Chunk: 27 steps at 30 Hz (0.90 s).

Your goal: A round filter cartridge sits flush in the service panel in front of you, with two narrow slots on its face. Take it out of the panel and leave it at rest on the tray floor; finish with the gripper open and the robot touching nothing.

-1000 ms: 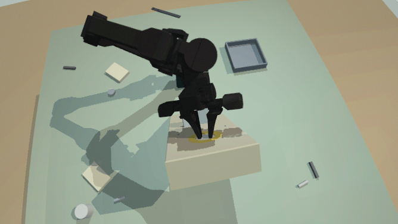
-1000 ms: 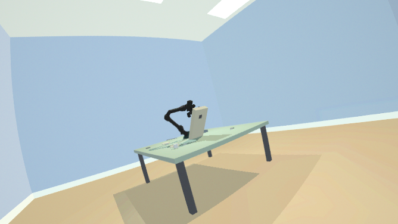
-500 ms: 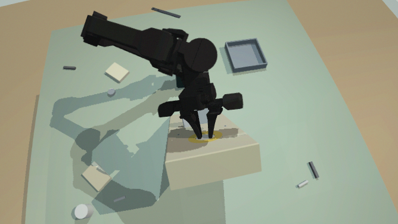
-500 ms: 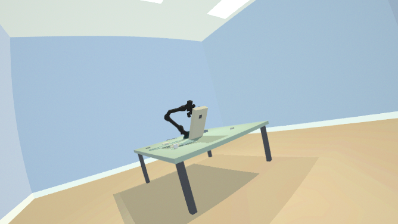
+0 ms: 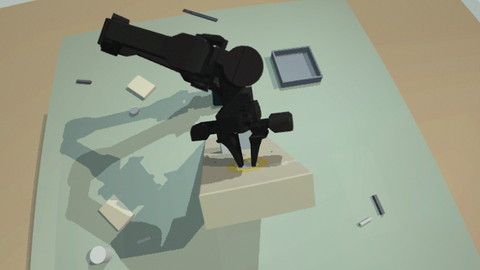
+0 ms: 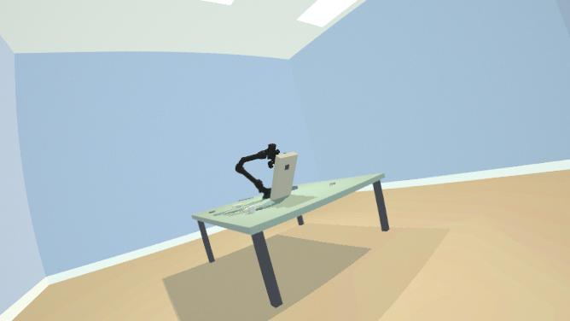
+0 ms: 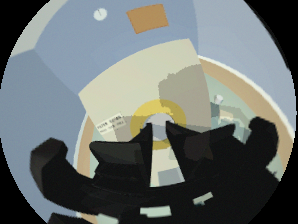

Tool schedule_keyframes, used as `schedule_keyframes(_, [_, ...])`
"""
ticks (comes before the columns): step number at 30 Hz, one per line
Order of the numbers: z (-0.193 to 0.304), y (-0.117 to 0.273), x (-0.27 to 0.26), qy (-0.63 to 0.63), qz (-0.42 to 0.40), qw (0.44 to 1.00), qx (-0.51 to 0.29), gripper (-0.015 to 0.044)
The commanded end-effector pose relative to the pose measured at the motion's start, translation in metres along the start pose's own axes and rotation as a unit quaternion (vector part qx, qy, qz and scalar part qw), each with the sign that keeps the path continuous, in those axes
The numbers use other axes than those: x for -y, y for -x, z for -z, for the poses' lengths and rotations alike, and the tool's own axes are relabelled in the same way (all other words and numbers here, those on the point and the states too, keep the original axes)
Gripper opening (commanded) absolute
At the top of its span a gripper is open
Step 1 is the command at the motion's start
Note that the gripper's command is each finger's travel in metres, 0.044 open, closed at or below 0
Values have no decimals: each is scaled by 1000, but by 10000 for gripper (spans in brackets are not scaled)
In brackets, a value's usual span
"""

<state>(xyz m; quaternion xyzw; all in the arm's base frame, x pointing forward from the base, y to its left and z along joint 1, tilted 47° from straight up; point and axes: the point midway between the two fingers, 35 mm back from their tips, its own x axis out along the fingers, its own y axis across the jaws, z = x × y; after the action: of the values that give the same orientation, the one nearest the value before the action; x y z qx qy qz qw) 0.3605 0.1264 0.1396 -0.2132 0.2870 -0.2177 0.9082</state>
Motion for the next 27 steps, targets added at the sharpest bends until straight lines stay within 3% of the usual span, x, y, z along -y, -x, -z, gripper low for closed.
schedule_keyframes(1, [1,13,-4,-2,-4,1000,-2,0])
schedule_keyframes(14, [2,69,-1,-6,-4,1000,-8,0])
schedule_keyframes(27, [25,69,7,-6,-4,1000,-7,0])
